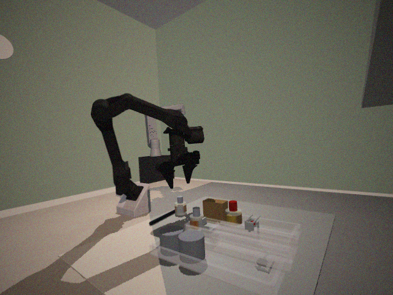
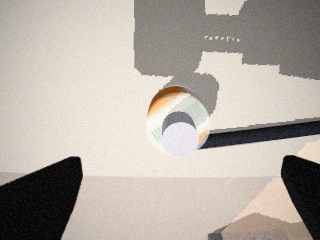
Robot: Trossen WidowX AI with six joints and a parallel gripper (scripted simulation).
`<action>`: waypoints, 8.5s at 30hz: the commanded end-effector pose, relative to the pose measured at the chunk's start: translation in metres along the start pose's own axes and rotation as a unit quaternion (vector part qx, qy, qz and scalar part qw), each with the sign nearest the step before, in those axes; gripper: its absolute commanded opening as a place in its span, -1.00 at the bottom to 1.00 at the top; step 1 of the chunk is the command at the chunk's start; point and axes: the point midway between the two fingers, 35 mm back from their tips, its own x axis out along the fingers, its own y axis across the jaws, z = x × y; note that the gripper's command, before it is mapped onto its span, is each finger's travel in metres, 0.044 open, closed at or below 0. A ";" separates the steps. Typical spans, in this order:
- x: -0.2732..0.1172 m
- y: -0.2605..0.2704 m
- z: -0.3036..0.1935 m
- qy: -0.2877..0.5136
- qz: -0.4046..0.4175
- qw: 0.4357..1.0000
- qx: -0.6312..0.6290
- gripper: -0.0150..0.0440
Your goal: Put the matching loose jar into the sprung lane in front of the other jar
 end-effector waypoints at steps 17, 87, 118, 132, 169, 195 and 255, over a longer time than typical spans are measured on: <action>0.052 -0.002 -0.004 0.003 -0.008 1.000 0.002 1.00; -0.012 -0.020 0.031 0.002 0.003 1.000 -0.011 -0.49; 0.047 -0.096 0.097 0.002 -0.011 1.000 -0.028 -0.49; 0.053 -0.096 0.100 0.002 -0.011 1.000 -0.028 -0.49; 0.053 -0.096 0.115 0.002 -0.011 1.000 -0.027 -0.49; 0.053 -0.095 0.126 0.002 -0.011 1.000 -0.027 -0.49; 0.049 -0.096 0.150 0.001 -0.011 1.000 -0.027 -0.49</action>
